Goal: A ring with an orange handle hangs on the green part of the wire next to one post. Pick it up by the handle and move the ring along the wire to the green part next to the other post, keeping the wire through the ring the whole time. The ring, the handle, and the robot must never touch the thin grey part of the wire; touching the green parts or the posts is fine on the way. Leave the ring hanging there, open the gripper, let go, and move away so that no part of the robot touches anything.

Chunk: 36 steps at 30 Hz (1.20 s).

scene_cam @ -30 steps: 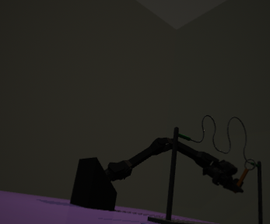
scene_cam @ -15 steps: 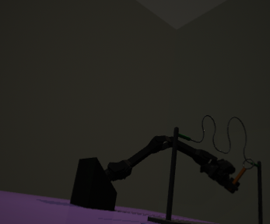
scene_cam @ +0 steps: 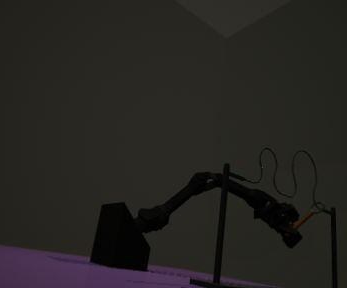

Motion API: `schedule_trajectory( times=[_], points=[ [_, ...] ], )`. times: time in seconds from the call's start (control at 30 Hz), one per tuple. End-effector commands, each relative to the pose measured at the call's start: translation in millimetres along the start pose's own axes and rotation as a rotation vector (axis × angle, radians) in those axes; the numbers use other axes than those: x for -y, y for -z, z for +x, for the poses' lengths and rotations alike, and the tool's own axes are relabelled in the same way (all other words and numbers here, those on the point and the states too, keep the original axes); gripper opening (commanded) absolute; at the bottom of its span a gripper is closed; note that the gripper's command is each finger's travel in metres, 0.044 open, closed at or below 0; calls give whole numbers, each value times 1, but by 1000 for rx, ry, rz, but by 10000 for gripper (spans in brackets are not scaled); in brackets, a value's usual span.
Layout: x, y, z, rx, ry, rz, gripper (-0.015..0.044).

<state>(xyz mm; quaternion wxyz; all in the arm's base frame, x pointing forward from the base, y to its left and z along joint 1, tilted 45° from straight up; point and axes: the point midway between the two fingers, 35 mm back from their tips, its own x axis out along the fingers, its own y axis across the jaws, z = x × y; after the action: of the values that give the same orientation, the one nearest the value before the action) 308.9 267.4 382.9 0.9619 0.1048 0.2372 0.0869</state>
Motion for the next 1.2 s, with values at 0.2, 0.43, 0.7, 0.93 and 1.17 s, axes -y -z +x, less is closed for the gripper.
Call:
schedule_trajectory(
  times=[0.2, 0.43, 0.7, 0.93, 1.17],
  points=[
    [31, -5, -4, 15, 105, -167, -150],
    [49, -9, -6, 19, 170, -278, -150],
    [66, -15, -9, 23, 235, -391, -150],
    [79, -21, -12, 26, 287, -481, -150],
    [89, -26, -15, 28, 329, -555, -150]
  ],
)
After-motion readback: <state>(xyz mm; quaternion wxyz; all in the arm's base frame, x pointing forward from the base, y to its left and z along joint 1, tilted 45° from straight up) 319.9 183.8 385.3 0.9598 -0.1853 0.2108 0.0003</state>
